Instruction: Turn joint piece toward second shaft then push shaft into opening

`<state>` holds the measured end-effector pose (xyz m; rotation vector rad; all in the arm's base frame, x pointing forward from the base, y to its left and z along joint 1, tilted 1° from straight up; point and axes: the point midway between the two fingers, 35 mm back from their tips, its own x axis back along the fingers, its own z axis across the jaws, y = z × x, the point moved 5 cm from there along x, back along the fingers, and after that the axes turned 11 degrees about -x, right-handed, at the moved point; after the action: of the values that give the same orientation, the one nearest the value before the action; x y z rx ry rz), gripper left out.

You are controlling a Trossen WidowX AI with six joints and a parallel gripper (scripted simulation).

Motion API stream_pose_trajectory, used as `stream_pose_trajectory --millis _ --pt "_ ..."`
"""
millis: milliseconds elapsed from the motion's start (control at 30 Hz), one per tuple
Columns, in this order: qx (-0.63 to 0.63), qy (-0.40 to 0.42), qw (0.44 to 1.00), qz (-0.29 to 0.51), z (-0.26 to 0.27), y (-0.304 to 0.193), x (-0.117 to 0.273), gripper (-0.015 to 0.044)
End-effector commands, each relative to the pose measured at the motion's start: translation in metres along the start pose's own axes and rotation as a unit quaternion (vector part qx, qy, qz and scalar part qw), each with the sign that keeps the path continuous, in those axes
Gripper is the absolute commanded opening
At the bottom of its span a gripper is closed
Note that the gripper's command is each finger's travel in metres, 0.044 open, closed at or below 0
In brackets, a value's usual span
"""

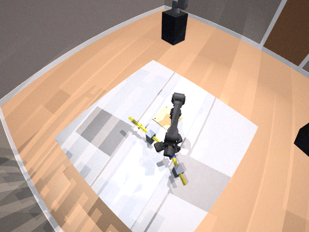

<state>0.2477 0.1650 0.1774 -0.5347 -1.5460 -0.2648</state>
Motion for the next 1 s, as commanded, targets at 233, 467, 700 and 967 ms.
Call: stream_pose_trajectory --millis 233,467,700,967 --pt "0.000 0.000 1.000 0.000 0.000 0.000 0.000 0.0068" --pt "0.000 0.000 1.000 0.000 0.000 0.000 0.000 0.0000" --pt "0.031 0.005 0.998 -0.048 -0.004 -0.006 -0.005 0.0000" --pt "0.073 0.015 0.991 -0.113 -0.010 -0.012 -0.012 0.0000"
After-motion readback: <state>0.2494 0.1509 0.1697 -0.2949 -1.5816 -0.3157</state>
